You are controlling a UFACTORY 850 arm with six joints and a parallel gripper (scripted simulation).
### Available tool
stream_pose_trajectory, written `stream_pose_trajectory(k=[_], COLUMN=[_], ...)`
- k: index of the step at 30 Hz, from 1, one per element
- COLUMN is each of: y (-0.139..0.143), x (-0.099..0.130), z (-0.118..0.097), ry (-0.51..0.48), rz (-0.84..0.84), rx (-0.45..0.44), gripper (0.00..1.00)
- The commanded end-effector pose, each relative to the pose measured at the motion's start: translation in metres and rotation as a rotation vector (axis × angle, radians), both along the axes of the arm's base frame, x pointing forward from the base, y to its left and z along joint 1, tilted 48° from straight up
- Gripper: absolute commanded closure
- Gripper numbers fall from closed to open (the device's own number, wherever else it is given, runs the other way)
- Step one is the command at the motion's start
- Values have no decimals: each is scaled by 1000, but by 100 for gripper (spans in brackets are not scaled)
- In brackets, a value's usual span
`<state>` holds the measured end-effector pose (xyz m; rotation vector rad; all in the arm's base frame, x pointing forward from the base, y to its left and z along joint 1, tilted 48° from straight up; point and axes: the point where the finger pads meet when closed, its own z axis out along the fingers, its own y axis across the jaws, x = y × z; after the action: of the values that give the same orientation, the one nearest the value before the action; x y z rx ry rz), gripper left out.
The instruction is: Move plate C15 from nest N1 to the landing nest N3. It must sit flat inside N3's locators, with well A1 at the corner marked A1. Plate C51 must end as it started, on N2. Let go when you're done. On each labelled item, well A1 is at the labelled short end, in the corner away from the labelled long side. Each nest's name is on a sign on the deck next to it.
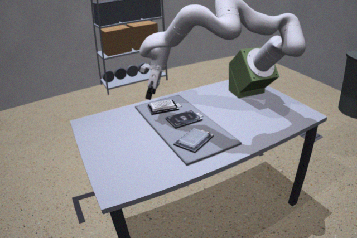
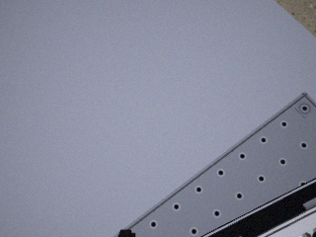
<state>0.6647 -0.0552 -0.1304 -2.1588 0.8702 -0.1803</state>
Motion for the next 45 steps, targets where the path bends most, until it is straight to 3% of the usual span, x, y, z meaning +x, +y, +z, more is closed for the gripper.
stream_pose_trajectory(k=[1, 45], y=[-7, -30], x=[-21, -177], z=[-7, -46], ry=[-10, -87], rz=[68, 446], rx=[-21, -44], gripper=[0, 0])
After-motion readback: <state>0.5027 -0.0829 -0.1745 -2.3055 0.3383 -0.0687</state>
